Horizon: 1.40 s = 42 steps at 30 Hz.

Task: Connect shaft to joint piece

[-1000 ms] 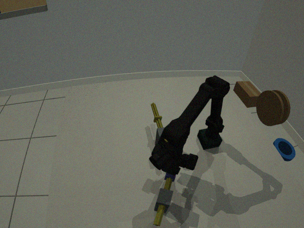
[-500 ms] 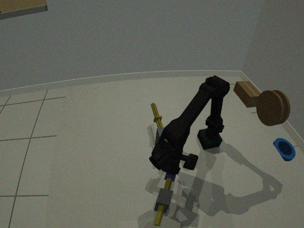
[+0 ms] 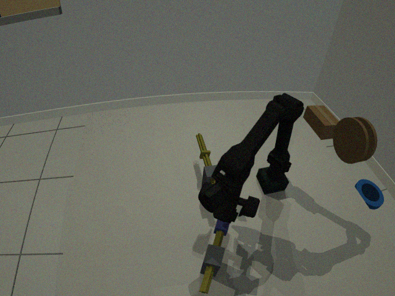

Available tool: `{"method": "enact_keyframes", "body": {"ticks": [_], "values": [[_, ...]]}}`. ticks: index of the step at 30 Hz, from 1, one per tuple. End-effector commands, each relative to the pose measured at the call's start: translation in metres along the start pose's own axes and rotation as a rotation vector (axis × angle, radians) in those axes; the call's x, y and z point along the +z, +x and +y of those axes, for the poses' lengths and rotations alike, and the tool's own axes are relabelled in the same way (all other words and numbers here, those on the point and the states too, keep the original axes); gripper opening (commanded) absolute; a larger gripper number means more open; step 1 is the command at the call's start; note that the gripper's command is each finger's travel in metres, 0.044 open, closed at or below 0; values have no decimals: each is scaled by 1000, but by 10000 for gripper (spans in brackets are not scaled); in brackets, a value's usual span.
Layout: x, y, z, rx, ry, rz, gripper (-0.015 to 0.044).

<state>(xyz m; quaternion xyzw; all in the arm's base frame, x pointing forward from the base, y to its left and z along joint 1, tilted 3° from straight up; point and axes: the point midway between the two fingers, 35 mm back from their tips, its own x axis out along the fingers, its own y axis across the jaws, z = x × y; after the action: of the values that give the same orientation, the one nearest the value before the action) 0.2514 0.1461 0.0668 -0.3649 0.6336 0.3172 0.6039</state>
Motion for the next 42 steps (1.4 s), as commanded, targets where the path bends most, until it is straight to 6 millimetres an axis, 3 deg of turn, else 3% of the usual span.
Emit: {"method": "enact_keyframes", "body": {"ticks": [1, 11, 24, 38, 42], "values": [[1, -12, 1, -25, -20, -81, 440], [1, -16, 0, -33, 5, -89, 440], [1, -77, -2, -10, 442, -99, 440], [-14, -144, 3, 19, 919, -103, 440], [-17, -150, 4, 22, 969, -103, 440]]}}
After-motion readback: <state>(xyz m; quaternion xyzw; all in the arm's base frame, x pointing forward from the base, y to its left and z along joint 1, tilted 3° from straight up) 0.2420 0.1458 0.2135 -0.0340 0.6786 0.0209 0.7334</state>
